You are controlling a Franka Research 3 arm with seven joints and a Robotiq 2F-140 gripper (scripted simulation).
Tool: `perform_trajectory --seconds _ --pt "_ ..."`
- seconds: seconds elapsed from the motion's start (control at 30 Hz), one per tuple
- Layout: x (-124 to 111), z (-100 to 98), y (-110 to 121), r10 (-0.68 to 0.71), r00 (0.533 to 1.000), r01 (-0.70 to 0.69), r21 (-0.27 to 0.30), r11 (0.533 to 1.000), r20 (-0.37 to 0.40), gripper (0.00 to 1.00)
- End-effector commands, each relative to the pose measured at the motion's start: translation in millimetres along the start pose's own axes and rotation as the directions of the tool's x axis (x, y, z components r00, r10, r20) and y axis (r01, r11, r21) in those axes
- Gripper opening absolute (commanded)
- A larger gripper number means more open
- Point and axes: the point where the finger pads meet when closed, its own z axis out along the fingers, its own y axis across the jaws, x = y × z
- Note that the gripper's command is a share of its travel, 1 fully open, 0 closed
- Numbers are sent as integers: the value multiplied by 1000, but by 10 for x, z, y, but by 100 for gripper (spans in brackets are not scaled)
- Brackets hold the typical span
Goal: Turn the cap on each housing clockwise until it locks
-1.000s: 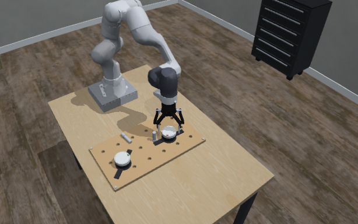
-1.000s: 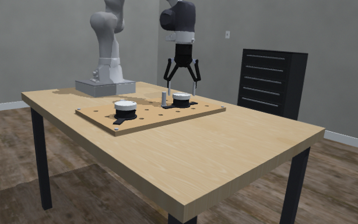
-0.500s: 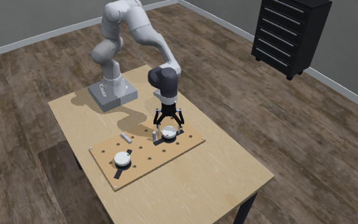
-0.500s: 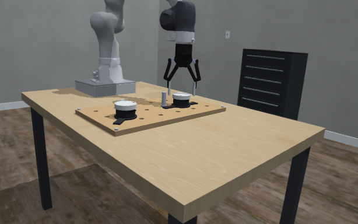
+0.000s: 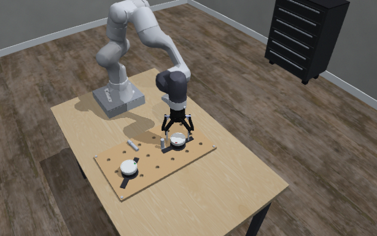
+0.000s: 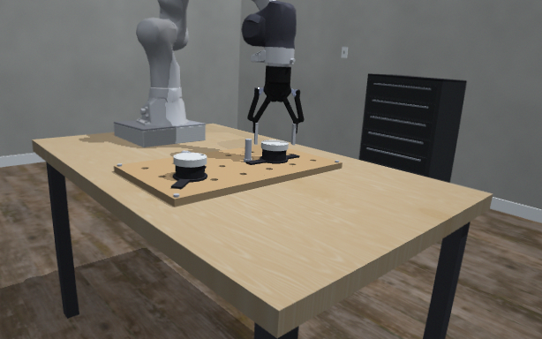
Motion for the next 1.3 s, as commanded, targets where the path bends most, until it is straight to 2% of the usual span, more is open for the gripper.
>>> perform_trajectory --seconds 0.0,0.3,0.8,1.27 --pt "6 -35 6 4 1000 -4 0 1000 -1 78" --pt "6 -129 6 4 1000 -4 0 1000 -1 78" --pt "6 -434 6 4 1000 -4 0 1000 -1 78" --pt "6 -626 6 4 1000 -4 0 1000 -1 78"
